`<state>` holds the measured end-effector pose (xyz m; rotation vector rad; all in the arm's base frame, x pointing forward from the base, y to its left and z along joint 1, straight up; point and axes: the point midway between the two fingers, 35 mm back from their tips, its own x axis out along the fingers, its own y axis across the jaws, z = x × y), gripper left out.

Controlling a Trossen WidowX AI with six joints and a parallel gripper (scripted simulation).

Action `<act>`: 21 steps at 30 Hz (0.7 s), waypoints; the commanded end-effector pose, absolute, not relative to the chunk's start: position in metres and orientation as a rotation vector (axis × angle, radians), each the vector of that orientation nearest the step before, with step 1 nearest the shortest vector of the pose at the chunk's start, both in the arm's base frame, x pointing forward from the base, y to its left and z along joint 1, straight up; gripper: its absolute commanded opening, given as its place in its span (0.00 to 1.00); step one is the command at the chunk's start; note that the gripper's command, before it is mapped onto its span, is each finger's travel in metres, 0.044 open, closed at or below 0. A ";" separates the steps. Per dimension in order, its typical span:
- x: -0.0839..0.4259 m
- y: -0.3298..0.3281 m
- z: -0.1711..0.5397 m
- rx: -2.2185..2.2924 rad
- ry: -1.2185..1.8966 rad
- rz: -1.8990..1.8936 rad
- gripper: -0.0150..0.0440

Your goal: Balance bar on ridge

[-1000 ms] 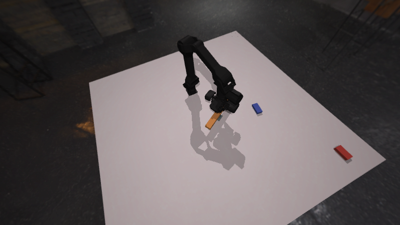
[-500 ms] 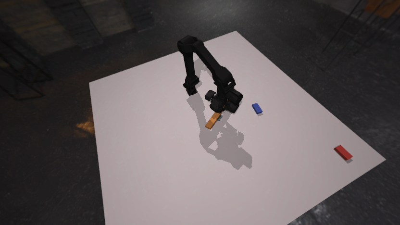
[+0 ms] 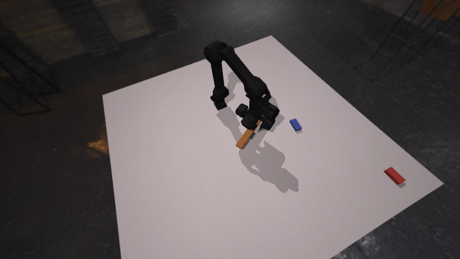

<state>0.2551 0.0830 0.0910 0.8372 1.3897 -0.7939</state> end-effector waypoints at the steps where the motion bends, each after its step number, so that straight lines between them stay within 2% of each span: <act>1: 0.255 0.083 0.091 0.836 1.391 -0.795 1.00; 4: 0.256 0.083 0.099 0.836 1.391 -0.795 1.00; 12: 0.253 0.082 0.189 0.837 1.390 -0.794 1.00; 21: 0.252 0.082 0.191 0.837 1.390 -0.794 1.00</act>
